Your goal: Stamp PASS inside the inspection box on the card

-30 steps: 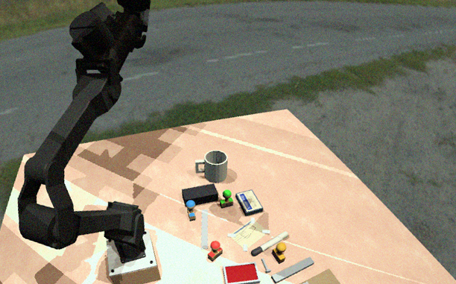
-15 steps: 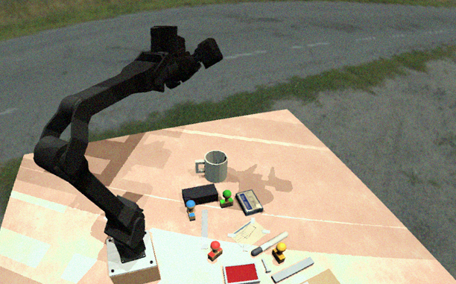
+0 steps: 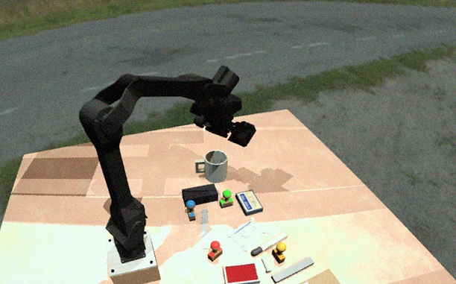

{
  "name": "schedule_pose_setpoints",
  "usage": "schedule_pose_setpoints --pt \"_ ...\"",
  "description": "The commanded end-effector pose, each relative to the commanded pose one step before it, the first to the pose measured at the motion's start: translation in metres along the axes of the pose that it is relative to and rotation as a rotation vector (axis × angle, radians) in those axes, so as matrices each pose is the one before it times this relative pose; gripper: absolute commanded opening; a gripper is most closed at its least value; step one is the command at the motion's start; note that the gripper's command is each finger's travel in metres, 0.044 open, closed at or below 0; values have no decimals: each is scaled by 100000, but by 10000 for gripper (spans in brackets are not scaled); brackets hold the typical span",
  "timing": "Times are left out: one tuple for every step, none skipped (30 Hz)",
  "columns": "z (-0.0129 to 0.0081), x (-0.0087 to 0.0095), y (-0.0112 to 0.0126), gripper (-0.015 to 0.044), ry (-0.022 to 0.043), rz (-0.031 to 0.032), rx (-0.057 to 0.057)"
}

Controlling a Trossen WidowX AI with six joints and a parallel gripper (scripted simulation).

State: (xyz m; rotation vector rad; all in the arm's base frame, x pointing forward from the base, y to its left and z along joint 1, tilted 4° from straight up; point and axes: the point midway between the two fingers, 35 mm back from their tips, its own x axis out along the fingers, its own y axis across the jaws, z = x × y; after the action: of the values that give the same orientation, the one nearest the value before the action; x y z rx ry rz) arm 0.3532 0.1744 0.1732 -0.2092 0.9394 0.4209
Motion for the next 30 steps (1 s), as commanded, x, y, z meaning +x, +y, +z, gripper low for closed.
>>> schedule_pose_setpoints --pt "-3900 2835 -2111 222 21841 -2372 19873" --pt "-910 923 -744 222 6454 -1079 5774" --pt "-844 909 -767 222 6420 -1215 5855" --pt "-779 893 -784 222 6385 -1349 5929" --pt "-710 871 -793 222 6319 -1473 5967" --pt "-508 680 -635 222 4976 -1256 4764" --pt "-279 406 -384 222 2974 -792 2874" --pt "-36 84 301 222 640 -139 621" --pt "-22 46 164 222 348 -82 339" --pt "0 0 0 222 0 0 0" --pt "0 0 0 222 0 0 0" --pt "3 28 2 222 0 0 0" --pt "6 54 3 222 0 0 0" --pt "9 81 5 222 0 1 0" --pt "12 108 6 222 0 1 0" --pt "14 136 7 222 0 1 0" --pt "16 158 8 222 0 1 0" --pt "16 166 8 222 0 1 0" --pt "15 167 8 222 0 1 0" --pt "14 167 8 222 0 1 0" --pt "13 166 8 222 0 1 0" --pt "12 166 7 222 0 1 0" --pt "11 166 7 222 0 1 0" --pt "11 166 7 222 0 1 0" --pt "10 166 7 222 0 1 0" --pt "9 166 7 222 0 1 0" --pt "8 166 7 222 0 1 0" --pt "7 166 7 222 0 1 0" --pt "6 165 6 222 0 1 0" --pt "5 165 6 222 0 1 0"
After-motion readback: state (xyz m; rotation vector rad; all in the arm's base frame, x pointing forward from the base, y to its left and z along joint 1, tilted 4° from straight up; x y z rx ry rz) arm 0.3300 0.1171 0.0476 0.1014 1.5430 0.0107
